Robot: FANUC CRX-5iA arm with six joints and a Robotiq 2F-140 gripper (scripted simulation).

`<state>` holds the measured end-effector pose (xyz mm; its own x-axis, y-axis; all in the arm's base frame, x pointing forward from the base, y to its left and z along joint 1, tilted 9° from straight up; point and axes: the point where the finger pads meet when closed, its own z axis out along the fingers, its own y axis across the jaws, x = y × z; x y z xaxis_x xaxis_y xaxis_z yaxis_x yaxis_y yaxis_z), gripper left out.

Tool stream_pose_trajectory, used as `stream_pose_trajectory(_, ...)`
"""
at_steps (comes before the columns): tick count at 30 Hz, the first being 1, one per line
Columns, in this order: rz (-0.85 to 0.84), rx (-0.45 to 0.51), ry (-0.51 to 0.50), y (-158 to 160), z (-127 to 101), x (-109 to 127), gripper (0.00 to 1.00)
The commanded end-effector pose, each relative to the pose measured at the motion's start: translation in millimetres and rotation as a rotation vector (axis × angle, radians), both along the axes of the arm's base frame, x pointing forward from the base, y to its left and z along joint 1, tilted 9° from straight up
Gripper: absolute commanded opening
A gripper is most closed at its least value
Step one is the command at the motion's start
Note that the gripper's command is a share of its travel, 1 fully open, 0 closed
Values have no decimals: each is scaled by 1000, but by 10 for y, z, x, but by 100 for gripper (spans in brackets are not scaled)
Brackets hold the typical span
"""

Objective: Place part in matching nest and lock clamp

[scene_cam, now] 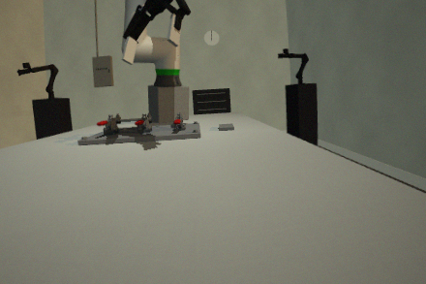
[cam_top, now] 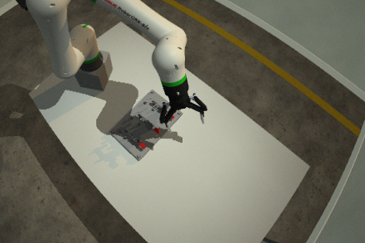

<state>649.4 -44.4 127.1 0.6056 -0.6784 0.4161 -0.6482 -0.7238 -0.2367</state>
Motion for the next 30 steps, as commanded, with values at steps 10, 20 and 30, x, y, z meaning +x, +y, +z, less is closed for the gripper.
stream_pose_trajectory(10,313,-27,201,439,-175,-1358,100)
stream_pose_trajectory(20,517,-30,301,651,-336,-2155,100)
stream_pose_trajectory(30,642,-24,353,758,-435,-2617,100)
